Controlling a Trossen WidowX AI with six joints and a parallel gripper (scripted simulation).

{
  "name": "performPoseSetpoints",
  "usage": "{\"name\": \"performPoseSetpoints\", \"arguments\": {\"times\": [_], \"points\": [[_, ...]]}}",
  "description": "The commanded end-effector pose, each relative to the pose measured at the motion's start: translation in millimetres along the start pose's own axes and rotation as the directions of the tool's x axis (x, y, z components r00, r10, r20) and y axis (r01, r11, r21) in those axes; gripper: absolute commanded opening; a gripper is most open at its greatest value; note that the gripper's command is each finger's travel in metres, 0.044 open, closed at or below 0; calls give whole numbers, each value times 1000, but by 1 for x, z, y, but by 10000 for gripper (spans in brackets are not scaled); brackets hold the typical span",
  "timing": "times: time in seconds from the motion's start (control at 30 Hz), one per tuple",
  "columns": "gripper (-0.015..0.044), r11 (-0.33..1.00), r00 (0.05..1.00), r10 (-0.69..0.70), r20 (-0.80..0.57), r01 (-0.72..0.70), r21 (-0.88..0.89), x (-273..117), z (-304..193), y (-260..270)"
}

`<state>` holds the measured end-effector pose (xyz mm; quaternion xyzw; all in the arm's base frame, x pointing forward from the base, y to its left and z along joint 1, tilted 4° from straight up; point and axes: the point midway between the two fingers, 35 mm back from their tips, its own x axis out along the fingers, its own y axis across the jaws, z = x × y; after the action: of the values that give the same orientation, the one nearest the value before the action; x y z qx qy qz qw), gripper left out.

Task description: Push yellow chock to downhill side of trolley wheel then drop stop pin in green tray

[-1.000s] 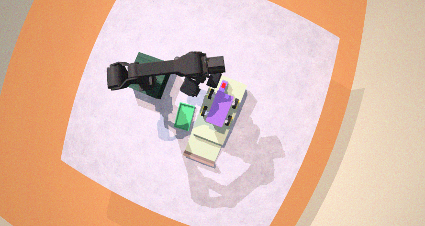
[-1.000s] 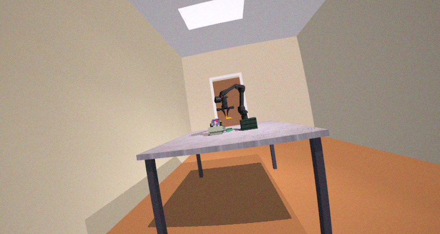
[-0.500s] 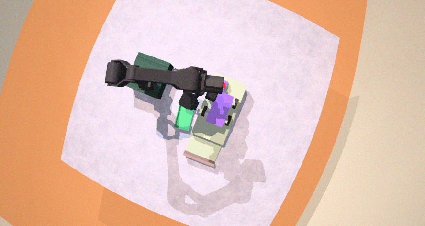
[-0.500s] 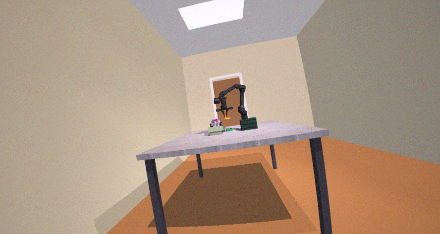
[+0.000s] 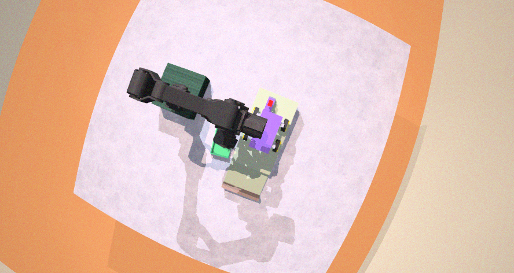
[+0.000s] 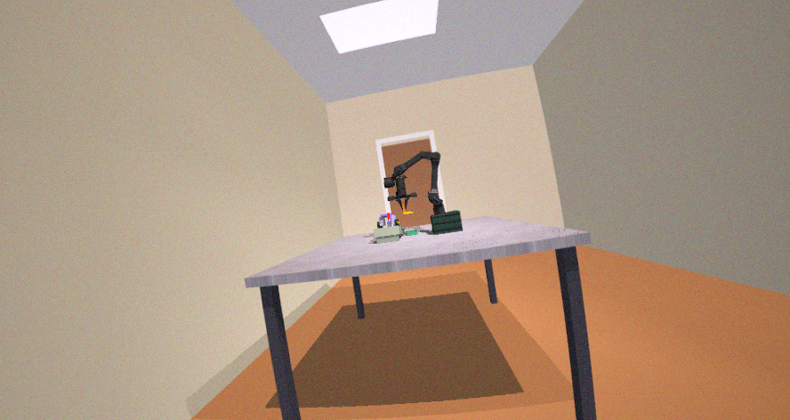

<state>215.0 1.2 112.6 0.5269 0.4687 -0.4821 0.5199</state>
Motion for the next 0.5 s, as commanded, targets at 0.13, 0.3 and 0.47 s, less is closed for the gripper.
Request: {"name": "performPoseSetpoints", "arguments": {"times": [0.13, 0.3, 0.47], "points": [[0, 1000, 1000, -1, -2, 1, -3, 2, 27, 6], [0, 1000, 1000, -1, 0, 1, -3, 4, 44, 8], [0, 1000, 1000, -1, 2, 1, -4, 6, 62, 10]]}}
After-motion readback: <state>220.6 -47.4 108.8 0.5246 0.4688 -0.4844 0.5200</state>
